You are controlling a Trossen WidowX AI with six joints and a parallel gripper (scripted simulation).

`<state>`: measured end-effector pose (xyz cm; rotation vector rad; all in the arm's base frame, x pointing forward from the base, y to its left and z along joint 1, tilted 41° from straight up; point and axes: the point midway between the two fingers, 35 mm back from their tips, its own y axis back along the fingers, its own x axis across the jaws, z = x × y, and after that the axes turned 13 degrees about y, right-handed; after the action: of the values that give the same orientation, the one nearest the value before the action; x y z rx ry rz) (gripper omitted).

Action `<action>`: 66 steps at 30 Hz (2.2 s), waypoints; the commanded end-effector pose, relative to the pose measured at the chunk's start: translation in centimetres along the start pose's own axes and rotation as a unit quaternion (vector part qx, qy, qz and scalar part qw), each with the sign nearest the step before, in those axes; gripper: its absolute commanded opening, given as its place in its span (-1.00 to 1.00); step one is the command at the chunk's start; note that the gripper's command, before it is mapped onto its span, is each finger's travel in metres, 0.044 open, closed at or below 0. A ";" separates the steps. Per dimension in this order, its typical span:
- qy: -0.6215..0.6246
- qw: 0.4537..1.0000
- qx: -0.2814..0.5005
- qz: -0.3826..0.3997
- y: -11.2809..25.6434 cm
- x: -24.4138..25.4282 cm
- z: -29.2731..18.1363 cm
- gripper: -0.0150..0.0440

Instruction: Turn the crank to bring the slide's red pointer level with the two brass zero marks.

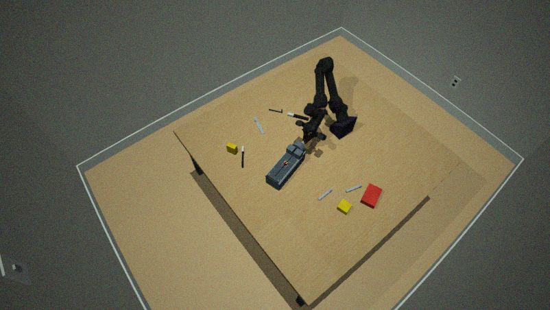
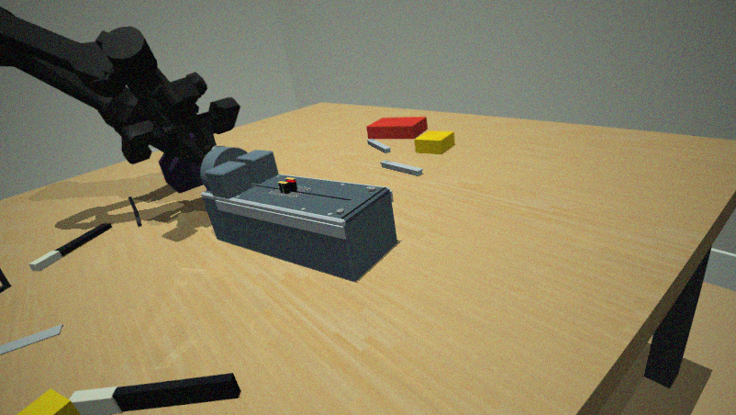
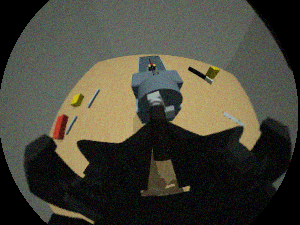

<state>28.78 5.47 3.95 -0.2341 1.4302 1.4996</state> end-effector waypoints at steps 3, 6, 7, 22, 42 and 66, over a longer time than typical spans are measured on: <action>0.007 1.000 -0.001 0.013 -0.2 1.0 -0.1 -0.49; 0.007 1.000 -0.001 0.013 -0.3 1.1 -0.1 -0.49; 0.007 1.000 -0.001 0.013 -0.3 1.1 -0.1 -0.49; 0.007 1.000 -0.001 0.013 -0.7 1.6 -0.3 -0.49; 0.007 1.000 -0.001 0.013 -1.9 2.5 -1.3 -0.49; 0.008 1.000 0.000 0.012 -3.8 1.7 -3.4 -0.49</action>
<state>28.92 3.40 -0.41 -0.2375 1.4421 1.5311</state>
